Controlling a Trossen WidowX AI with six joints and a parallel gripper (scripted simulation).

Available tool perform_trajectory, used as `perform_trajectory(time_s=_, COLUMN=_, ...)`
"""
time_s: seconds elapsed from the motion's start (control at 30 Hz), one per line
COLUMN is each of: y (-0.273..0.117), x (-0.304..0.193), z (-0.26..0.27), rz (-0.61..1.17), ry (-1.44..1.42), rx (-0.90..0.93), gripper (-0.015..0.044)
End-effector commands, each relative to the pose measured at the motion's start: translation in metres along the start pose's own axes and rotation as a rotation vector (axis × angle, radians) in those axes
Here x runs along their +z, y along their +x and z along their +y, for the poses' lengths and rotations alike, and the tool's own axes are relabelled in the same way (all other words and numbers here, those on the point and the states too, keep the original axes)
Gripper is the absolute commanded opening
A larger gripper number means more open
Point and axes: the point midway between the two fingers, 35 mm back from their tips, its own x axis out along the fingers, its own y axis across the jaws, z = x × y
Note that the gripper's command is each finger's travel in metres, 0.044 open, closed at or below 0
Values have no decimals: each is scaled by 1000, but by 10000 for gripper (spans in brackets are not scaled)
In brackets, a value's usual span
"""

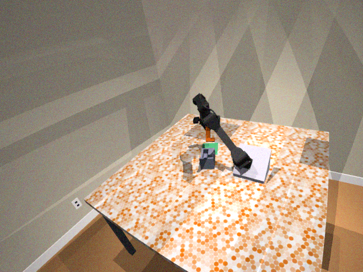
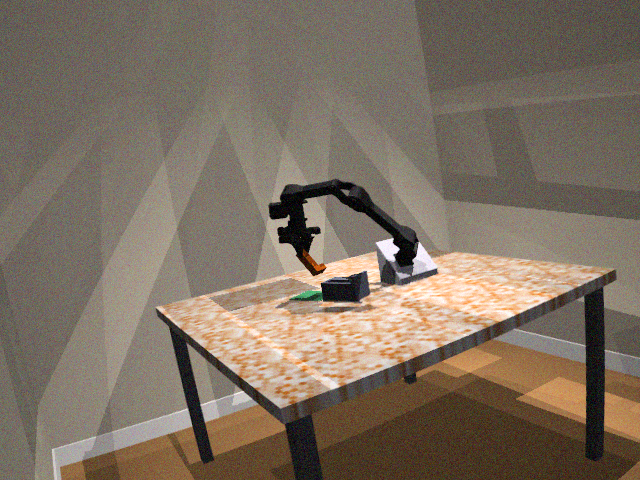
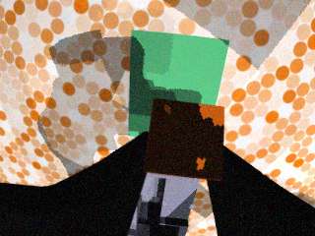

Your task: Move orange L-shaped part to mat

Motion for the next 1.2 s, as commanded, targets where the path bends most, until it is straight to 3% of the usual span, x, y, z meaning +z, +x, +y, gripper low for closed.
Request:
perform_trajectory(time_s=0.0, y=-2, x=2, z=1, rz=-11, ry=-9, rx=-2, gripper=0)
perform_trajectory(time_s=1.17, y=53, x=3, z=1, rz=-10, ry=-10, rx=-1, gripper=0)
